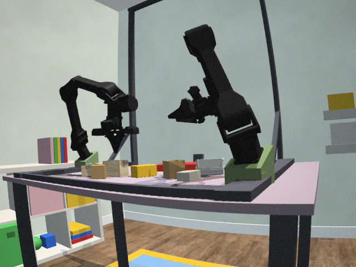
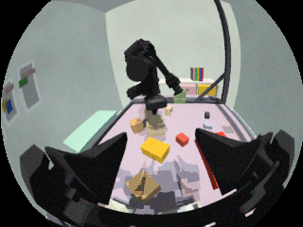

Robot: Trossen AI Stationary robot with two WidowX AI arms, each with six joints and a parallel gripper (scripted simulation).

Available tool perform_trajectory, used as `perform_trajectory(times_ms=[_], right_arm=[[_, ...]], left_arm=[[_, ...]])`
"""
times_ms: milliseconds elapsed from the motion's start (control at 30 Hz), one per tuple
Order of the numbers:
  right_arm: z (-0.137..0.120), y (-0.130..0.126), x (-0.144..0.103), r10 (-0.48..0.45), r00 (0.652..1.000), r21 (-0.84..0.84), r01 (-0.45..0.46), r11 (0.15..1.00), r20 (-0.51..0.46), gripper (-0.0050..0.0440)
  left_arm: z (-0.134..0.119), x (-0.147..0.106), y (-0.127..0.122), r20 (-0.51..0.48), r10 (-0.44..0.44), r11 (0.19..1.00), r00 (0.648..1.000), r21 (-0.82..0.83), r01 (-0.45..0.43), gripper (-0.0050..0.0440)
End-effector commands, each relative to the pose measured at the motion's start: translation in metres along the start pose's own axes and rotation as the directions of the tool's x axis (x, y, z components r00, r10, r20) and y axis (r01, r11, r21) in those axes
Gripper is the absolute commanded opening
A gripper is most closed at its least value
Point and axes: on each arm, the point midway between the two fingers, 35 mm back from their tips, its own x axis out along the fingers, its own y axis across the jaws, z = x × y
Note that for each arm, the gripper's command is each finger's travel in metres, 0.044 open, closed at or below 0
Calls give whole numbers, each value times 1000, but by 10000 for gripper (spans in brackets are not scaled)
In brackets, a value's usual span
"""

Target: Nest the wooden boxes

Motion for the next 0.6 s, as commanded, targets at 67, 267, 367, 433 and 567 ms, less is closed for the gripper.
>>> perform_trajectory(times_ms=[67,267,367,433,567], right_arm=[[7,0,-24,48,999,-297,-41,954,15,-50],[7,-1,-32,48,999,-542,-32,840,15,-50],[7,-1,-36,48,999,-651,-27,759,15,-50],[7,-1,-36,48,999,-651,-27,759,15,-50],[6,-2,-41,49,999,-813,-16,582,15,-50]], left_arm=[[4,-1,0,3,1,1000,1000,-12,-1,400],[4,-1,0,3,1,1000,1000,-12,-1,400],[4,-1,0,3,1,1000,1000,-12,-1,400],[4,-1,0,3,1,1000,1000,-12,-1,400],[4,-1,0,3,1,1000,1000,-12,-1,400]])
